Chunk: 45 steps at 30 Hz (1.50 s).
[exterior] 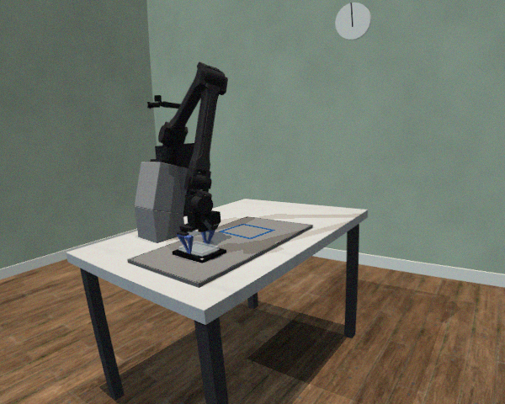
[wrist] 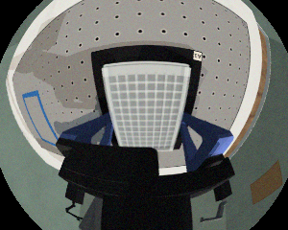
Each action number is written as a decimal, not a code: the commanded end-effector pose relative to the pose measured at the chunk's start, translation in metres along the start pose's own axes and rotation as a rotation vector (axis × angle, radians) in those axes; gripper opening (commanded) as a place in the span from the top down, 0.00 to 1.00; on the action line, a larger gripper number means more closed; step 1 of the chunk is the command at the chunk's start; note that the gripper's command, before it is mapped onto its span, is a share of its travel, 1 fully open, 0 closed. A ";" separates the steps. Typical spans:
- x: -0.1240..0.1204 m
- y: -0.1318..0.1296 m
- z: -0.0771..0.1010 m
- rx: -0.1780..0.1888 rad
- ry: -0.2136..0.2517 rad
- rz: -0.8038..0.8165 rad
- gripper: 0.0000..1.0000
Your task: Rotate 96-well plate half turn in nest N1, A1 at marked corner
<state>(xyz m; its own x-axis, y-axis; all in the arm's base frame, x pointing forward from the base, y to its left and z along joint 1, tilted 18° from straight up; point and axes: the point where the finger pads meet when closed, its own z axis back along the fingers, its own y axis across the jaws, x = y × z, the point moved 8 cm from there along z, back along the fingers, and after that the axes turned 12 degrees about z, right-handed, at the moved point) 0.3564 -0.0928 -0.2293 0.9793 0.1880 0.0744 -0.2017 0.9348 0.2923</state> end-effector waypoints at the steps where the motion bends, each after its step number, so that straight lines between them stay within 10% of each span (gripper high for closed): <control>1: 0.017 -0.007 0.012 -0.023 -0.044 0.009 1.00; 45: 0.005 -0.006 0.066 -0.015 -0.025 -0.003 1.00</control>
<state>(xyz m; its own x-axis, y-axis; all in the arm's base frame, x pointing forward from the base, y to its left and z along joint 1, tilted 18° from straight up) 0.3560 -0.1071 -0.1841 0.9794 0.1878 0.0746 -0.2015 0.9340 0.2949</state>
